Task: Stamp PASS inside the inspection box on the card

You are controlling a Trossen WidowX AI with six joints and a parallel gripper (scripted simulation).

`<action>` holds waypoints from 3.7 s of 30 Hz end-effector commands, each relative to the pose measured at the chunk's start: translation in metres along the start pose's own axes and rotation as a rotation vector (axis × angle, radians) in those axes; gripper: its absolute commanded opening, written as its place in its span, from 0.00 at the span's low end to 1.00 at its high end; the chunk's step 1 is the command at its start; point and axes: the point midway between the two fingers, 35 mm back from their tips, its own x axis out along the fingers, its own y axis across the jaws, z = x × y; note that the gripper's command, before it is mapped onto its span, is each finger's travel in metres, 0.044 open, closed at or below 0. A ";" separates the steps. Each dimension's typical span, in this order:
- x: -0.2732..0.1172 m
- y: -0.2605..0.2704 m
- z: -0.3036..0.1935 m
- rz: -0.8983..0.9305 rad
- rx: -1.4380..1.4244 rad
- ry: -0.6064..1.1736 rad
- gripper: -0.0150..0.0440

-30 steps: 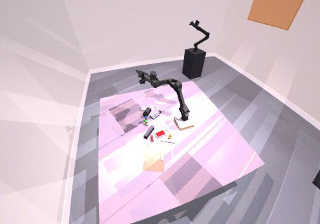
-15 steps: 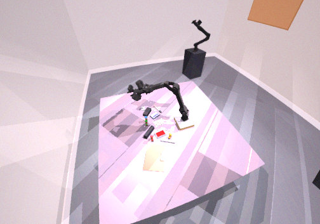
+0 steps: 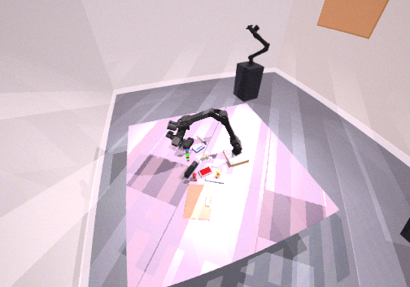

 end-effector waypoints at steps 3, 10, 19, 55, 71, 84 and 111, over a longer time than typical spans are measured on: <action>-0.019 0.076 0.019 0.318 0.149 0.166 0.64; -0.020 0.081 0.020 0.318 0.149 0.166 0.64; -0.011 0.083 0.019 0.318 0.149 0.166 0.64; 0.044 0.103 0.011 0.318 0.149 0.166 0.64; 0.049 0.105 0.011 0.319 0.145 0.160 0.49; 0.047 0.104 0.012 0.319 0.145 0.160 0.25; 0.035 0.099 0.014 0.318 0.145 0.159 0.25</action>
